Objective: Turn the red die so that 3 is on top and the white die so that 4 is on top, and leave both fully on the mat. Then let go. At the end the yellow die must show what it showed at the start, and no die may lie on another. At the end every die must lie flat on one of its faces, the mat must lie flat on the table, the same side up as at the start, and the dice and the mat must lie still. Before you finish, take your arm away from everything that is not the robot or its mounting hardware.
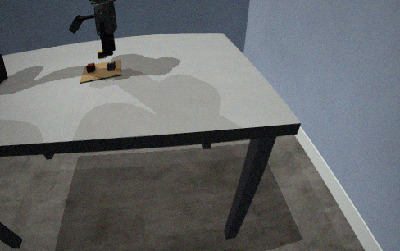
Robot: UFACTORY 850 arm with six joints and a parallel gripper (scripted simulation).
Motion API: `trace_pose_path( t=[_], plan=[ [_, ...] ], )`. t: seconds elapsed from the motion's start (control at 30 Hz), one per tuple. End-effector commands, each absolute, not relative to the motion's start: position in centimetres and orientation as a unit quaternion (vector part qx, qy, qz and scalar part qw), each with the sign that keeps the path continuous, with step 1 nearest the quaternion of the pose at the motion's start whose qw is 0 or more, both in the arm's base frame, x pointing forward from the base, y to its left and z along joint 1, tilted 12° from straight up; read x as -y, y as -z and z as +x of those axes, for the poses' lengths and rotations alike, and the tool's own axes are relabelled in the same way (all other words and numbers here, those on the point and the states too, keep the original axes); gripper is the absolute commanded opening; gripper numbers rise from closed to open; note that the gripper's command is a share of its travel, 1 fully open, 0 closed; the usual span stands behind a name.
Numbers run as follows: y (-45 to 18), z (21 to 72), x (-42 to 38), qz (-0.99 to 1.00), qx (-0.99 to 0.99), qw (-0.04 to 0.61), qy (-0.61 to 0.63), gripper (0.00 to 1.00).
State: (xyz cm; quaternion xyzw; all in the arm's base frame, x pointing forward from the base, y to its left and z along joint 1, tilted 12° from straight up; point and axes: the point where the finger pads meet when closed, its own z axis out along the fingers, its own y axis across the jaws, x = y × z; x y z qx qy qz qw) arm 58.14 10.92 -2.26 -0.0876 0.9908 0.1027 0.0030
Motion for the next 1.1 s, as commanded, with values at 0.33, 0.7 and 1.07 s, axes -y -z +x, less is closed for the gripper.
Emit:
trace_pose_path(
  t=[0.33, 0.7, 1.07],
  plan=[
    [-1.3, 58.2, -10.2, -0.087, -0.991, 0.003, -0.102, 0.42],
    [-1.3, 58.2, -10.2, -0.087, -0.991, 0.003, -0.102, 1.0],
    [-1.3, 58.2, -10.2, -0.087, -0.991, 0.003, -0.102, 1.0]
  ],
)
